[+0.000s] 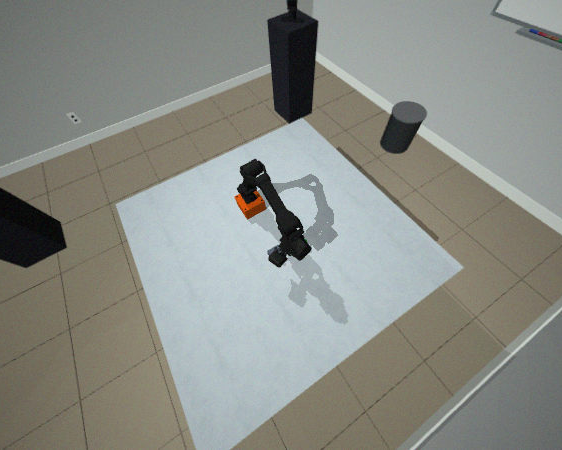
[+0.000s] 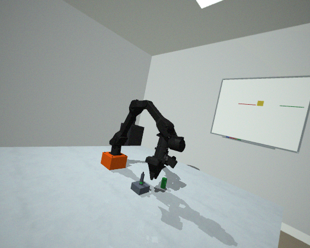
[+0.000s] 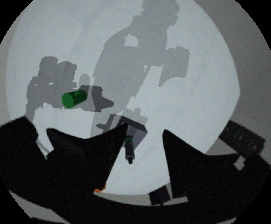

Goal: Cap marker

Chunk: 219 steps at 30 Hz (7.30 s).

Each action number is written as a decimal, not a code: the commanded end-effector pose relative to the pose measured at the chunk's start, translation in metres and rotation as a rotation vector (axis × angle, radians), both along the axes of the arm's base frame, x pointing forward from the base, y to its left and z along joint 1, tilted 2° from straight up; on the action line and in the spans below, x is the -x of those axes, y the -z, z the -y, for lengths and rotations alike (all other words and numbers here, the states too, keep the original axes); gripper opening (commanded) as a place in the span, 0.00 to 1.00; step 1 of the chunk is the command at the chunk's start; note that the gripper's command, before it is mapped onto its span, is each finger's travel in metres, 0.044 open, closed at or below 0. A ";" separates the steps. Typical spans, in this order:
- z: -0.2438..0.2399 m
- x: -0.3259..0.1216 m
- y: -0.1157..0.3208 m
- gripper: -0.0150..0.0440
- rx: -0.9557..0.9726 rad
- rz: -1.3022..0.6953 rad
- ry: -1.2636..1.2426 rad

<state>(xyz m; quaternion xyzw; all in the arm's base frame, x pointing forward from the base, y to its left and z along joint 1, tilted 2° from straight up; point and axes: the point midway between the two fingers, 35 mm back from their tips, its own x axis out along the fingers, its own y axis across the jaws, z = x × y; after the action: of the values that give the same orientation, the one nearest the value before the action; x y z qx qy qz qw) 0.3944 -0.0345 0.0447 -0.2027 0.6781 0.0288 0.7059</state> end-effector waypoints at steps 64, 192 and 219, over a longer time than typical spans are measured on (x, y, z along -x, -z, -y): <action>-0.124 0.023 0.072 0.46 -0.222 -0.072 -0.059; 0.016 0.063 0.016 0.92 -0.211 -0.076 -0.052; 0.012 0.064 -0.050 0.33 -0.225 -0.019 0.366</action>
<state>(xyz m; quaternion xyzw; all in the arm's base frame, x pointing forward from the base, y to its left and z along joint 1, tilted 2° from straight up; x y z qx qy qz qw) 0.3302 -0.0462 0.0944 0.0006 0.7035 -0.0173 0.7105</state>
